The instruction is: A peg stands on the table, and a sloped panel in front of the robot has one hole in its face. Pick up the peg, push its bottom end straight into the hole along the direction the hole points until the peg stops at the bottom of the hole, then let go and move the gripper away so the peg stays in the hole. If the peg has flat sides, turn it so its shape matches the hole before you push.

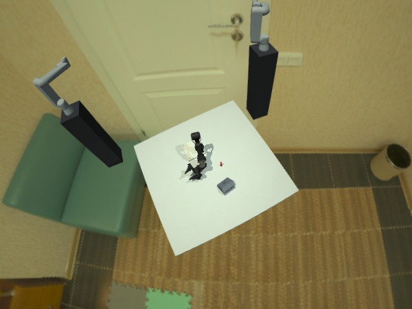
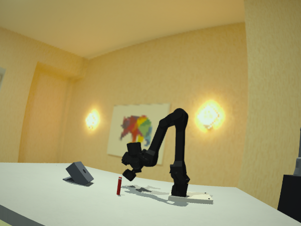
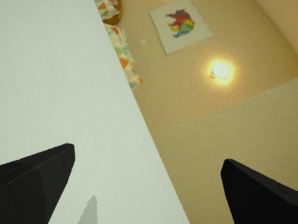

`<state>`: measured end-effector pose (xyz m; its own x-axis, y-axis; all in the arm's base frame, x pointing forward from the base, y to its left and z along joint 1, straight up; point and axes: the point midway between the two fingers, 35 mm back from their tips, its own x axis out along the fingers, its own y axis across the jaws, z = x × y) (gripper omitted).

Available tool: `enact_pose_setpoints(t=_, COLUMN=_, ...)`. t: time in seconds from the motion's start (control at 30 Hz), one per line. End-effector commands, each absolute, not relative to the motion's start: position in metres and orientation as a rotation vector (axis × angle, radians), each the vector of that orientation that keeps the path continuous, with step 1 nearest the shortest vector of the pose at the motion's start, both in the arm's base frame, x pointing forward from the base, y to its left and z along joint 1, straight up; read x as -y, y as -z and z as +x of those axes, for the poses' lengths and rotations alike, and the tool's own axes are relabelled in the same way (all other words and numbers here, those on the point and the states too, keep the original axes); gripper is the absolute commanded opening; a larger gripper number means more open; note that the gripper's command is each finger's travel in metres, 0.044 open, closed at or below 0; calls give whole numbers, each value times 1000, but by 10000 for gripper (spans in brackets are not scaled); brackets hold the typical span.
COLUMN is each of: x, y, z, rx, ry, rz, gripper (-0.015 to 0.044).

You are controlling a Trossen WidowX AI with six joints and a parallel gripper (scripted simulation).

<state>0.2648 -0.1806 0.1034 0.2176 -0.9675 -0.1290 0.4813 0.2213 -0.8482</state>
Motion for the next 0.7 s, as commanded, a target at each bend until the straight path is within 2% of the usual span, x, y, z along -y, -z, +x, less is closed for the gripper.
enact_pose_setpoints(t=0.0, x=180, y=-103, z=266, rx=-780, ry=1152, rz=-775, gripper=426)
enact_pose_setpoints(t=0.03, x=179, y=-103, z=268, rx=-780, ry=1140, rz=-776, gripper=440)
enact_pose_setpoints(t=0.67, x=119, y=-86, z=338, rx=-812, ry=710, rz=-788, gripper=440)
